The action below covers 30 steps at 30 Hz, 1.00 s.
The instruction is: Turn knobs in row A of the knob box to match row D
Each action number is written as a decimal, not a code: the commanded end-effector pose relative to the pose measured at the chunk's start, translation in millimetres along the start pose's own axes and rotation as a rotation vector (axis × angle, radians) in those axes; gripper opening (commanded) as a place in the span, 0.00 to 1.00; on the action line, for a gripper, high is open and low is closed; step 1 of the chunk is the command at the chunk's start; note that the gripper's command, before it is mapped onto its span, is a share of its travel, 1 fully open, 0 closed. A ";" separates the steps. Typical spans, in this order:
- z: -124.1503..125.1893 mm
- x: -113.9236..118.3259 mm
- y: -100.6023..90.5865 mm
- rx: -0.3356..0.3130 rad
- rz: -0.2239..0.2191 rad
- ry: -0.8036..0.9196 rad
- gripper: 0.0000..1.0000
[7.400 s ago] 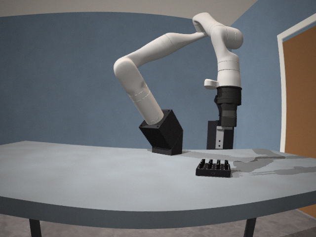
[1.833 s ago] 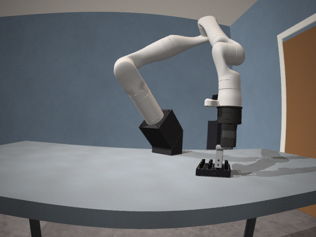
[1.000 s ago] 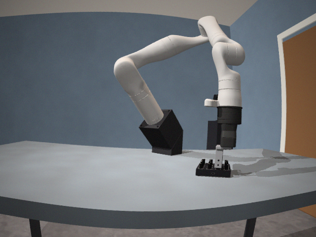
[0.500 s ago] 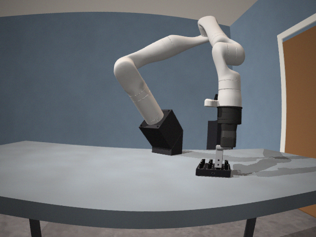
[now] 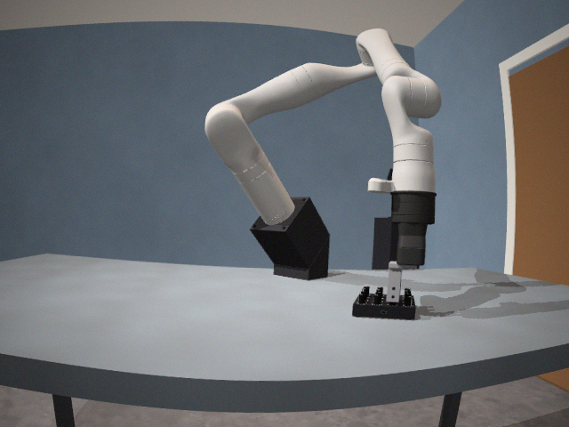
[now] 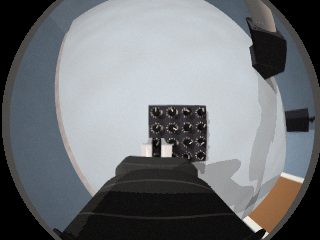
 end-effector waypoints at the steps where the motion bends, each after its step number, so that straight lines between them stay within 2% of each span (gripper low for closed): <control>1: -0.5 -0.2 -0.7 -0.002 0.001 0.000 0.30; 30: -0.5 -0.2 -0.7 -0.002 0.001 -0.015 0.30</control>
Point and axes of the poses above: the point where the finger pads meet when closed, its own y axis out along the fingers, its own x axis across the jaws, z = x × y, the point moved 3 cm from there along -y, back along the fingers, and after that the axes turned 14 degrees about -y, right-handed, at the moved point
